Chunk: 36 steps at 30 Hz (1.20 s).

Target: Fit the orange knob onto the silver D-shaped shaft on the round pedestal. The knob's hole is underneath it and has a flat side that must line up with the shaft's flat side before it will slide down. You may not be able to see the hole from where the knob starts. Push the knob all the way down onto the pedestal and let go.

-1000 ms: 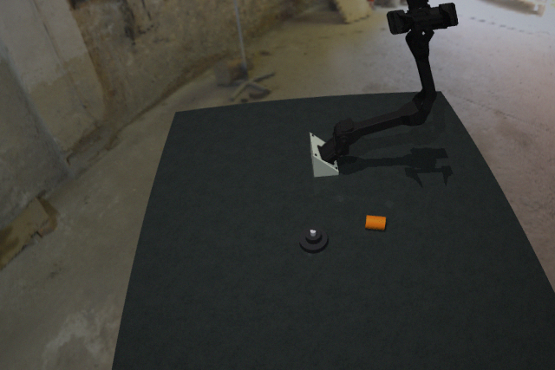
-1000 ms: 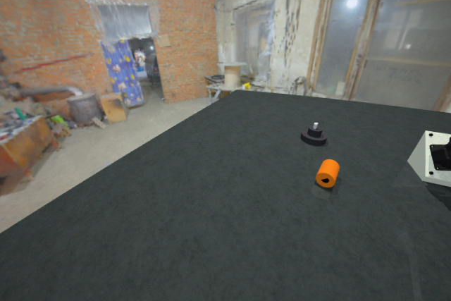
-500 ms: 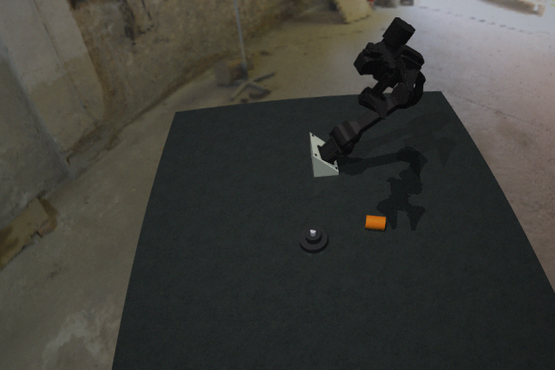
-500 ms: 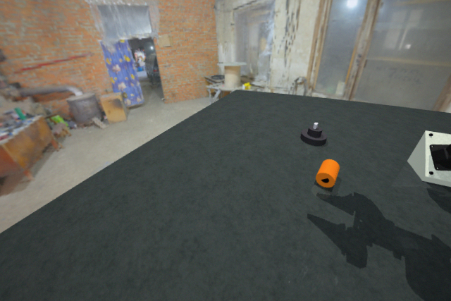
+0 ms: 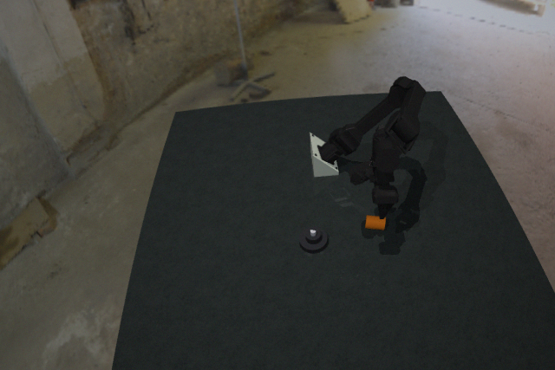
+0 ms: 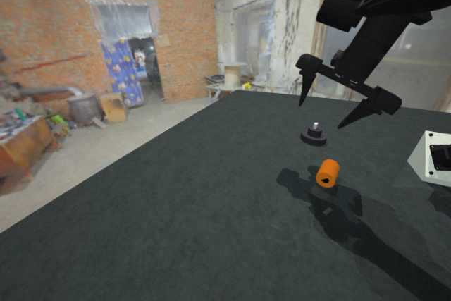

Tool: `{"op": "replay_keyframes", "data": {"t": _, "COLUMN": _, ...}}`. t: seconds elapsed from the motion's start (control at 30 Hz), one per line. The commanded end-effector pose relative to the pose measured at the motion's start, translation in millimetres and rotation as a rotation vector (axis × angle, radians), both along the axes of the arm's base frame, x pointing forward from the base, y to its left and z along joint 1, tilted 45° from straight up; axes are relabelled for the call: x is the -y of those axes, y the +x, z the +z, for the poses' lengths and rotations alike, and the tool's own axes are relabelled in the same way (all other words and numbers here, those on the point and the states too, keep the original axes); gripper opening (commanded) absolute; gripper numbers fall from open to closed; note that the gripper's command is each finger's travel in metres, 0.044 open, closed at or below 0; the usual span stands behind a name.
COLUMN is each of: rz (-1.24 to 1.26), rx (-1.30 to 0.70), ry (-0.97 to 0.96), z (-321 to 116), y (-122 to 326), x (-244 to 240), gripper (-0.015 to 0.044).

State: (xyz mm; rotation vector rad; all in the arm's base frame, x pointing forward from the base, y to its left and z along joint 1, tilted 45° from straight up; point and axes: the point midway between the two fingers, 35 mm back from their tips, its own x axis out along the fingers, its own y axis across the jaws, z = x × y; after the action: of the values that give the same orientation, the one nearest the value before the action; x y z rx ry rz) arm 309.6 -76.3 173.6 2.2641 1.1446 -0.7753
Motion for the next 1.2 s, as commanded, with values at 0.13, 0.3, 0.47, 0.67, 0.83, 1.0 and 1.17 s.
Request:
{"op": "replay_keyframes", "data": {"t": 0.13, "rz": 0.180, "rx": -0.318, "ry": 0.104, "z": -37.9, "y": -18.6, "x": -67.1, "gripper": 0.0440}}
{"op": "replay_keyframes", "data": {"t": 0.3, "rz": 0.180, "rx": -0.319, "ry": 0.104, "z": -41.3, "y": -26.5, "x": -65.5, "gripper": 0.0440}}
{"op": "replay_keyframes", "data": {"t": 0.47, "rz": 0.180, "rx": -0.318, "ry": 0.104, "z": -55.9, "y": -23.2, "x": -79.9, "gripper": 0.0440}}
{"op": "replay_keyframes", "data": {"t": 0.67, "rz": 0.180, "rx": -0.318, "ry": 0.104, "z": -61.6, "y": -21.8, "x": -85.4, "gripper": 0.0440}}
{"op": "replay_keyframes", "data": {"t": 0.83, "rz": 0.180, "rx": -0.318, "ry": 0.104, "z": -67.4, "y": -20.1, "x": -90.9, "gripper": 0.0440}}
{"op": "replay_keyframes", "data": {"t": 1.0, "rz": 0.180, "rx": -0.318, "ry": 0.104, "z": -73.0, "y": -18.7, "x": -96.6, "gripper": 0.0440}}
{"op": "replay_keyframes", "data": {"t": 1.17, "rz": 0.180, "rx": -0.317, "ry": 0.104, "z": -78.4, "y": -17.4, "x": -102.4, "gripper": 0.0440}}
